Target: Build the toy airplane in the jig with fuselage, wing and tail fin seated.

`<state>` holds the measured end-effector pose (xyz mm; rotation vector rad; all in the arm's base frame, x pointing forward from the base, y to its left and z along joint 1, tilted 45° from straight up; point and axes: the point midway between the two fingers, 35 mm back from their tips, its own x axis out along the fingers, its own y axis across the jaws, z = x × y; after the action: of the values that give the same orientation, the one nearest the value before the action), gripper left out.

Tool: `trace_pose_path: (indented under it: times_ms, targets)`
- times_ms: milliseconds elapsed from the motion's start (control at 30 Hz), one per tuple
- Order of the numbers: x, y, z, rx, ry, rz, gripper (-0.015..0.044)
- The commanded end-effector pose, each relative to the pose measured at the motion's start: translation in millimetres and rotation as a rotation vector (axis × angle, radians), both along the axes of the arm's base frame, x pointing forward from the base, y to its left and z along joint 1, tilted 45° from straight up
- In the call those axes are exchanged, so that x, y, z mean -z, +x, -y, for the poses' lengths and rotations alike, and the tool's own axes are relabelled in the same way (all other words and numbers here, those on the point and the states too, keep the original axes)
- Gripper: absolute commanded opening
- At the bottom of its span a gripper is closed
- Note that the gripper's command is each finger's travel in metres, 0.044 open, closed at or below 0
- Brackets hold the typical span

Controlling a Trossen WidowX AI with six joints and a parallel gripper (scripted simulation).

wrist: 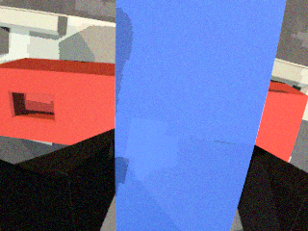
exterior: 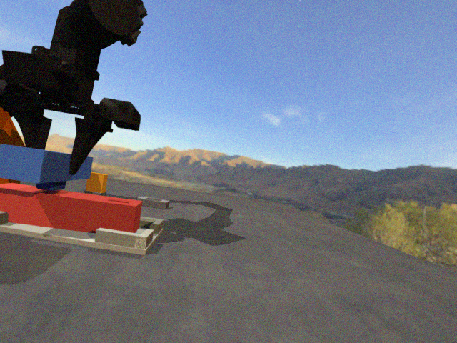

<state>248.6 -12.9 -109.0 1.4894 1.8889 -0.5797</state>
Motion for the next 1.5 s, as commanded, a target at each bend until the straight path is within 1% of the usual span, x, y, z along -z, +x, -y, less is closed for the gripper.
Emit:
trace_pose_path:
  times_ms: [0,167,333,500,1000,1033,1300,1367,1467]
  targets:
    - [4.3,-3.2,-5.2,0.006,0.006,-0.007,0.0195]
    - [5.8,-3.7,-6.8,0.006,0.006,-0.007,0.0195]
    - [4.6,-1.9,-5.3,0.000,0.003,-0.002,0.0162]
    - [4.6,-1.9,-5.3,0.000,0.003,-0.002,0.0031]
    - [4.6,-1.9,-5.3,0.000,0.003,-0.002,0.0424]
    - [4.6,-1.9,-5.3,0.000,0.003,-0.002,0.0440]
    - [2.9,-1.1,-3.4,0.000,0.003,-0.002,0.0440]
    - [-11.5,4.1,12.1,0.002,0.000,-0.003,0.0440]
    - [-47.7,9.7,46.3,0.006,0.001,-0.007,0.0440]
